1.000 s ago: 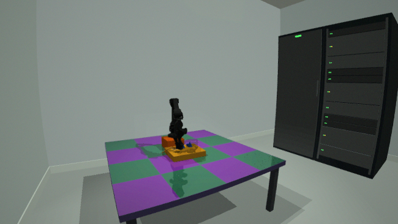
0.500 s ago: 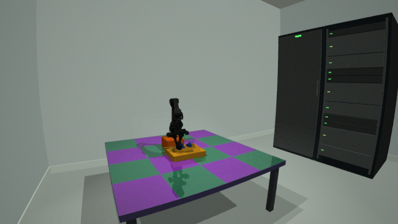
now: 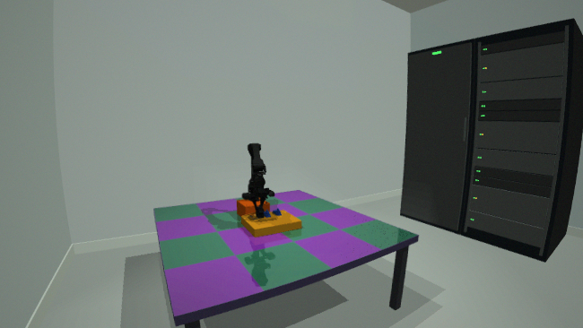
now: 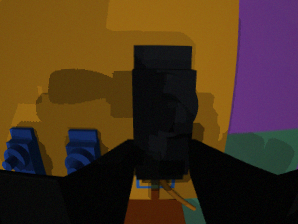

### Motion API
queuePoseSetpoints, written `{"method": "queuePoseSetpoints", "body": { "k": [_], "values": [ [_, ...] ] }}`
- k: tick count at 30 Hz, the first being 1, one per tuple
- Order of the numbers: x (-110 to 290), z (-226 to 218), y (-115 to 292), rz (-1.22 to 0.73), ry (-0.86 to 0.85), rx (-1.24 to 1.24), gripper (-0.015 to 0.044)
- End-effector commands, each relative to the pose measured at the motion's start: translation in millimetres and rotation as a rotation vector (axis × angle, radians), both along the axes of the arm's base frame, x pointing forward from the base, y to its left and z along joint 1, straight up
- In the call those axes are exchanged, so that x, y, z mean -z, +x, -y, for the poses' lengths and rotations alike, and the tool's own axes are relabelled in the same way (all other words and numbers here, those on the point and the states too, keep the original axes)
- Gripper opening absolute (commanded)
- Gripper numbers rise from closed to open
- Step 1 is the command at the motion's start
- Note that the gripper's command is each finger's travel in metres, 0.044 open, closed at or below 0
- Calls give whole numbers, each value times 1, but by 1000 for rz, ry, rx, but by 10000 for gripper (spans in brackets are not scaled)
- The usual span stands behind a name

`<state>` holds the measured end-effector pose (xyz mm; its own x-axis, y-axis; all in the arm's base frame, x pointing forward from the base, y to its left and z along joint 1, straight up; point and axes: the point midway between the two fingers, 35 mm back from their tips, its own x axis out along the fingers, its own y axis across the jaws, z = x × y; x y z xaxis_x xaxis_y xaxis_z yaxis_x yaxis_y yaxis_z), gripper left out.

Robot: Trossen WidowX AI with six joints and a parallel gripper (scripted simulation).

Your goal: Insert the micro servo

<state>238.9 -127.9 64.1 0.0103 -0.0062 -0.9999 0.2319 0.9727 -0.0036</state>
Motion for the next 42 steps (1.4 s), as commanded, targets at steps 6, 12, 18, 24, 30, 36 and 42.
{"method": "queuePoseSetpoints", "body": {
  "k": [6,12,18,24,30,36,42],
  "values": [
    [-1,-8,-39,9,-7,-3,0],
    [0,-14,-65,6,-7,-3,0],
    [0,-17,-75,5,-6,-3,0],
    [6,-17,-75,5,-6,-3,0],
    [16,-16,-75,5,-6,-3,0],
    [20,-16,-75,5,-6,-3,0],
    [20,-16,-75,5,-6,-3,0]
  ]
}}
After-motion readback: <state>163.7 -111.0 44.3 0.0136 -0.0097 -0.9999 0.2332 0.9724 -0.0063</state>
